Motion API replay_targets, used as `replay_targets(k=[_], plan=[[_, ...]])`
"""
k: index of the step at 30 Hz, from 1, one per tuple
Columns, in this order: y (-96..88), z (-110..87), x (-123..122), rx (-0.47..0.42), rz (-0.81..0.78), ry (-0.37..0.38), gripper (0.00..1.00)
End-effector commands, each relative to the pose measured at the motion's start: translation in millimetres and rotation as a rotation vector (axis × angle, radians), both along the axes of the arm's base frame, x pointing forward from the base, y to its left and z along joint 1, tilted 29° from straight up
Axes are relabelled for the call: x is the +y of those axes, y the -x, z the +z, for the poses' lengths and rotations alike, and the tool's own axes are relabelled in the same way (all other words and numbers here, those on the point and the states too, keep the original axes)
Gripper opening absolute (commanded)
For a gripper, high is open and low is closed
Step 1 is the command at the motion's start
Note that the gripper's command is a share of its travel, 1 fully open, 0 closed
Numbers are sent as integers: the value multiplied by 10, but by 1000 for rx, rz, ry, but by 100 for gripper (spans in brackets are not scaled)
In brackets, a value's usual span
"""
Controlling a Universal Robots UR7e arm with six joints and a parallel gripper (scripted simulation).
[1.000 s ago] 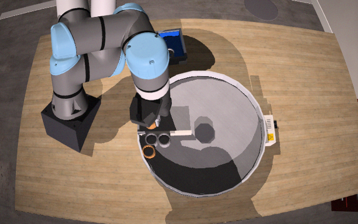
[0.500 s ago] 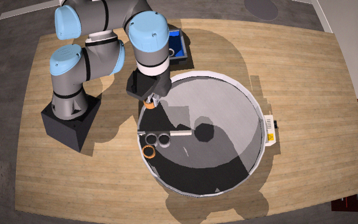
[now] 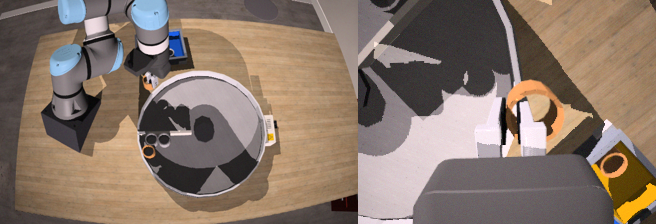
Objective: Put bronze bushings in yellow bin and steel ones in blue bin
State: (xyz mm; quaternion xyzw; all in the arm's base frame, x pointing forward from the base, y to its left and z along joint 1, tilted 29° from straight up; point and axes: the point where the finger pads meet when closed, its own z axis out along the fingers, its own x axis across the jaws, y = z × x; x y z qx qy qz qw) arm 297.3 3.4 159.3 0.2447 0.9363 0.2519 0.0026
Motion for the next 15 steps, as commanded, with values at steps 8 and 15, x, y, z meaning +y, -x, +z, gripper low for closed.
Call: replay_targets(k=[8, 15], plan=[[141, 275, 514, 84, -153, -17, 0], [211, 414, 790, 127, -233, -28, 0]])
